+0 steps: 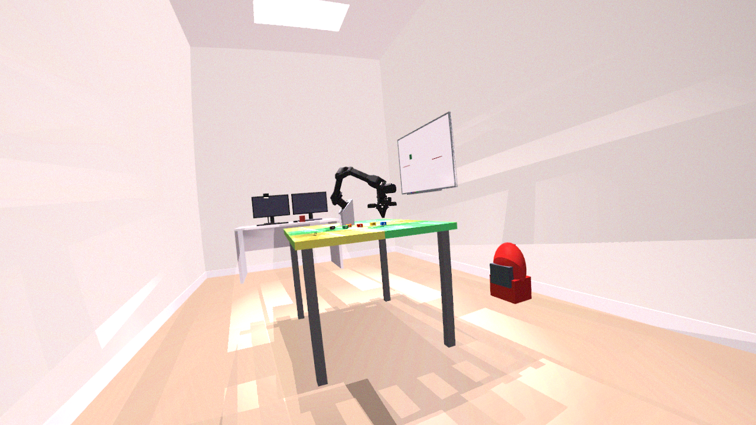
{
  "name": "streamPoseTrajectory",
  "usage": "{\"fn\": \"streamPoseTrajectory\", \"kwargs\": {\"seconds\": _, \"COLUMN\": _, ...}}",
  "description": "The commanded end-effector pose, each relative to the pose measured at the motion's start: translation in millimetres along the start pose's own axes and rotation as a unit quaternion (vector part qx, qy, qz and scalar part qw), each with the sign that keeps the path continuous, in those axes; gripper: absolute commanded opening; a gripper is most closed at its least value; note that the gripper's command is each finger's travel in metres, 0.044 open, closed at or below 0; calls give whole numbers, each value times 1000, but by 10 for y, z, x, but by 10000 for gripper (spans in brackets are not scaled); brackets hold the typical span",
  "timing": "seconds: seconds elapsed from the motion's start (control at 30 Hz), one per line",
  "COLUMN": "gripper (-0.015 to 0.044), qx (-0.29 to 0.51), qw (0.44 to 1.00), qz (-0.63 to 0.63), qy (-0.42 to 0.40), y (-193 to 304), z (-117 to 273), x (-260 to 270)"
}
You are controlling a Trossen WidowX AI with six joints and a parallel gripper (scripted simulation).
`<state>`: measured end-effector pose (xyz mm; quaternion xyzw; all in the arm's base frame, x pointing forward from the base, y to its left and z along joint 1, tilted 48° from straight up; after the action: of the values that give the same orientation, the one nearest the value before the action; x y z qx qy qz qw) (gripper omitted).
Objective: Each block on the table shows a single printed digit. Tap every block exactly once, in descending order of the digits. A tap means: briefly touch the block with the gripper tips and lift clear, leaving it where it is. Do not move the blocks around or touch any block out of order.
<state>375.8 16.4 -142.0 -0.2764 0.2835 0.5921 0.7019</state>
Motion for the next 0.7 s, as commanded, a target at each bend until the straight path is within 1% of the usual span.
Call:
{"fn": "streamPoseTrajectory", "kwargs": {"seconds": 0.0, "gripper": 20, "qx": 0, "qw": 1000, "qz": 2, "qy": 2, "y": 4, "z": -13, "x": -9}}
{"fn": "streamPoseTrajectory", "kwargs": {"seconds": 0.67, "gripper": 20, "qx": 0, "qw": 1000, "qz": 2, "qy": 3, "y": 4, "z": -307, "x": -14}}
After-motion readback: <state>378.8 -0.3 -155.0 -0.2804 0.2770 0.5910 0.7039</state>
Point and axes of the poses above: the point midway between the two fingers, 35 mm back from their tips, its own z axis back along the fingers, its own x axis across the jaws, y = z × x, the point moved 1 cm from there along z, back along the fingers, and after that the axes turned 1 degree about -z, right-handed, at the moved point
